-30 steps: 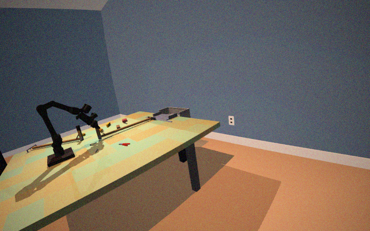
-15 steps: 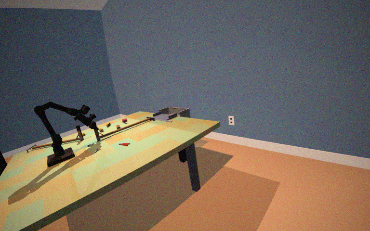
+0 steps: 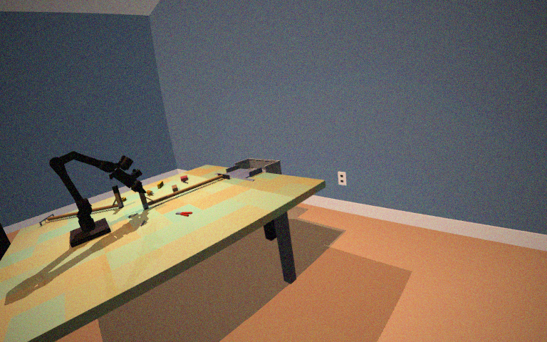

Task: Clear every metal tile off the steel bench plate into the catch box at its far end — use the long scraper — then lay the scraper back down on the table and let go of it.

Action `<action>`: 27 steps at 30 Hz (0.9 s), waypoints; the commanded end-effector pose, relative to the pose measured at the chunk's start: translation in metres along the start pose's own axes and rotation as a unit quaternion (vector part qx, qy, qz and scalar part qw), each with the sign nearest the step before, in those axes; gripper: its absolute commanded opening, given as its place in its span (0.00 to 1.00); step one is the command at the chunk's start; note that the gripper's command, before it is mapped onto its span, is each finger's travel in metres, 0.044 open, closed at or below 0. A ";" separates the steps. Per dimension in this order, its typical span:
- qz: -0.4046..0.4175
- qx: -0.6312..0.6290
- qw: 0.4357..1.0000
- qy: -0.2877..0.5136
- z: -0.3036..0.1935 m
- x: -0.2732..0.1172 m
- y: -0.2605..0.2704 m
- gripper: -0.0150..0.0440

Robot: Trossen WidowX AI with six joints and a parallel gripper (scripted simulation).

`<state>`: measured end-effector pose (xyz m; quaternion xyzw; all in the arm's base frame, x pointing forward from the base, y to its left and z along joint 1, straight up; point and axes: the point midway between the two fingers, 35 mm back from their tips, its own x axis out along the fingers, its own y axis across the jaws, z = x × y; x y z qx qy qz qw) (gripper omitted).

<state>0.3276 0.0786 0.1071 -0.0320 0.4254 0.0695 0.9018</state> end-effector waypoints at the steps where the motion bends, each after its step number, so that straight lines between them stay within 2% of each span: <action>1: -0.001 0.002 1.000 -0.005 0.000 -0.002 -0.006 0.25; 27: -0.006 0.006 1.000 -0.004 -0.001 -0.001 -0.029 0.25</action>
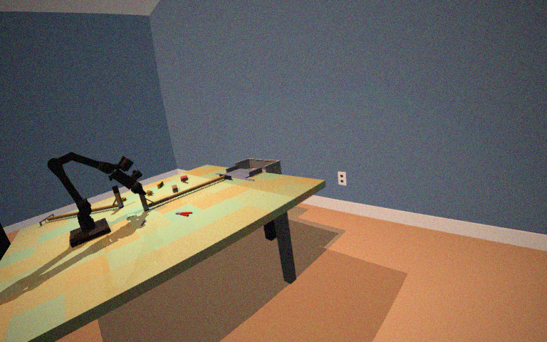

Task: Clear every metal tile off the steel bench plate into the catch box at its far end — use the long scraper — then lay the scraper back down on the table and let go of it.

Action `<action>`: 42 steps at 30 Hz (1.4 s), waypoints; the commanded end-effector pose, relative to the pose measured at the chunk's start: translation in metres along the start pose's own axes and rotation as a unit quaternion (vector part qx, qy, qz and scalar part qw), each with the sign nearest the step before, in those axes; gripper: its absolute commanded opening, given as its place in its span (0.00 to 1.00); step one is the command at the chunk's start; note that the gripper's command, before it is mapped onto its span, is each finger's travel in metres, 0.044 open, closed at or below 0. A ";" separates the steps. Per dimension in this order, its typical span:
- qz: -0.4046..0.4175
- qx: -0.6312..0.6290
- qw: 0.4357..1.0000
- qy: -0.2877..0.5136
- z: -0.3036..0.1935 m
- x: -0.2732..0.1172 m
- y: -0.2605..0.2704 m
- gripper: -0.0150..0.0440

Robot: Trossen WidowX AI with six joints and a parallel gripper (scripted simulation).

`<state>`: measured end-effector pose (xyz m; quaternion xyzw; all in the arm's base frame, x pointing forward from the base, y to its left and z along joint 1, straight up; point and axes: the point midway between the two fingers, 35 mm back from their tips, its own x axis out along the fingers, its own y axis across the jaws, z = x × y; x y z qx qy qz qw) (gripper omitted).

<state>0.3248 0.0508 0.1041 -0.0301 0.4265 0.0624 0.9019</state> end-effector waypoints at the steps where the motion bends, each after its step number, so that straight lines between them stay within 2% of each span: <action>1: 0.000 0.001 1.000 -0.005 0.007 0.002 -0.002 0.25; 42: -0.004 0.005 1.000 -0.008 0.054 0.038 -0.005 0.25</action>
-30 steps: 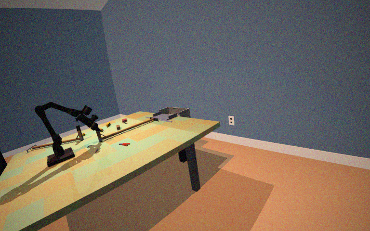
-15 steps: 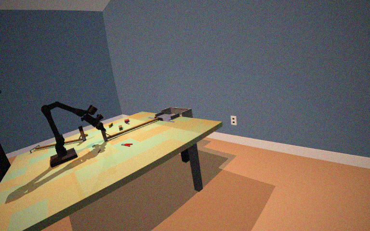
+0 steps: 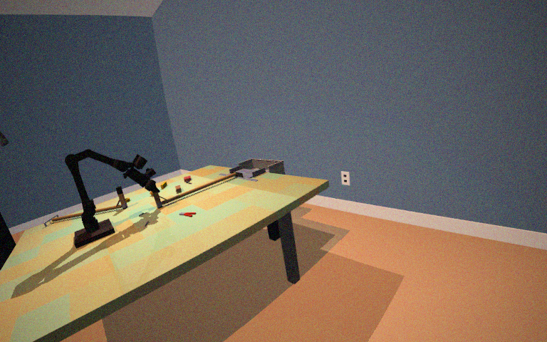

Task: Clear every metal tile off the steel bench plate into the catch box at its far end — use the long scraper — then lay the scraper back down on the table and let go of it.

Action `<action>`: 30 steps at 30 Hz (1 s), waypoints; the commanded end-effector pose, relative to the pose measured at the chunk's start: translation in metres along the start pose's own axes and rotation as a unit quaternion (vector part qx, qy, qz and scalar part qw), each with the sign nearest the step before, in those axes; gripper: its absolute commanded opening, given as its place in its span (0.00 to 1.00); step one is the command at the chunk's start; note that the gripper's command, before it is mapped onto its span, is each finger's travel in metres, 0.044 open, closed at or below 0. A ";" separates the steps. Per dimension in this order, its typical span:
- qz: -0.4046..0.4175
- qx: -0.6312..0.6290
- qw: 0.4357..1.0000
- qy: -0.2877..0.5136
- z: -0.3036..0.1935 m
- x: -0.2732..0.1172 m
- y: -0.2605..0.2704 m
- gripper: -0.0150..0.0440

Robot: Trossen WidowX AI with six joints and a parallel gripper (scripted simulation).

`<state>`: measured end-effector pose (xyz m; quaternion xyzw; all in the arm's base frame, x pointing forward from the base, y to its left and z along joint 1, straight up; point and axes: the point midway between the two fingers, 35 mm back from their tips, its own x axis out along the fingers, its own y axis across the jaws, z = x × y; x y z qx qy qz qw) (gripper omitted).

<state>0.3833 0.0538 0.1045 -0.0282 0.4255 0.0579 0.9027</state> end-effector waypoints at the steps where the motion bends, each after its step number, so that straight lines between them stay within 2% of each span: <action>1: 0.000 0.001 1.000 -0.007 0.009 0.002 0.000 0.25; 30: 0.000 0.001 1.000 -0.008 0.034 0.021 0.001 0.25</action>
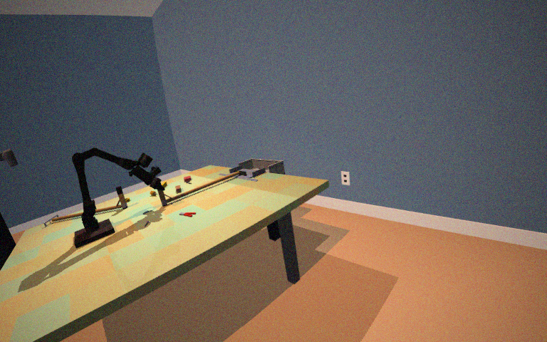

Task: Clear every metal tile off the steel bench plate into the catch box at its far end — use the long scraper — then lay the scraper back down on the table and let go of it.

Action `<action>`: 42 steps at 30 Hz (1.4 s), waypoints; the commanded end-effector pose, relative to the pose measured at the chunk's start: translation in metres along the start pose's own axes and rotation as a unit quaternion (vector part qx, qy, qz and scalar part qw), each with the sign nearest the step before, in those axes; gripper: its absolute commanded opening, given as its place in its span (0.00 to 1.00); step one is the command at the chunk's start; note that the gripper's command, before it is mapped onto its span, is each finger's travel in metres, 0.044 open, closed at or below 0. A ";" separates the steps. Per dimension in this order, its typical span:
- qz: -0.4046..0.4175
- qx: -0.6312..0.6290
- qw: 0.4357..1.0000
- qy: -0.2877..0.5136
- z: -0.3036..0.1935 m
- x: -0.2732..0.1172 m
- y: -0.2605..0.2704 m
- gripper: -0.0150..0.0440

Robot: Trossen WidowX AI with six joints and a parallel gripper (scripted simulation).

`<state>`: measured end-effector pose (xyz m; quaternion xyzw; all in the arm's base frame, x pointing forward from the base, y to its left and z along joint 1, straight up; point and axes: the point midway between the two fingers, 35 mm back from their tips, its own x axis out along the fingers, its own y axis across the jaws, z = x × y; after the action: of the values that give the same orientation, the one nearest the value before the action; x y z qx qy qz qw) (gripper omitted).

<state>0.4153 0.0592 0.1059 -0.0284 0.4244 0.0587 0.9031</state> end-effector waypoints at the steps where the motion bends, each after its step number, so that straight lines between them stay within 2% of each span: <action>1: -0.001 0.002 1.000 -0.007 0.008 0.002 0.000 0.25; 42: -0.001 0.002 1.000 -0.008 0.046 0.024 0.001 0.25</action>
<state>0.4580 0.0657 0.1092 -0.0286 0.4261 0.0588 0.9023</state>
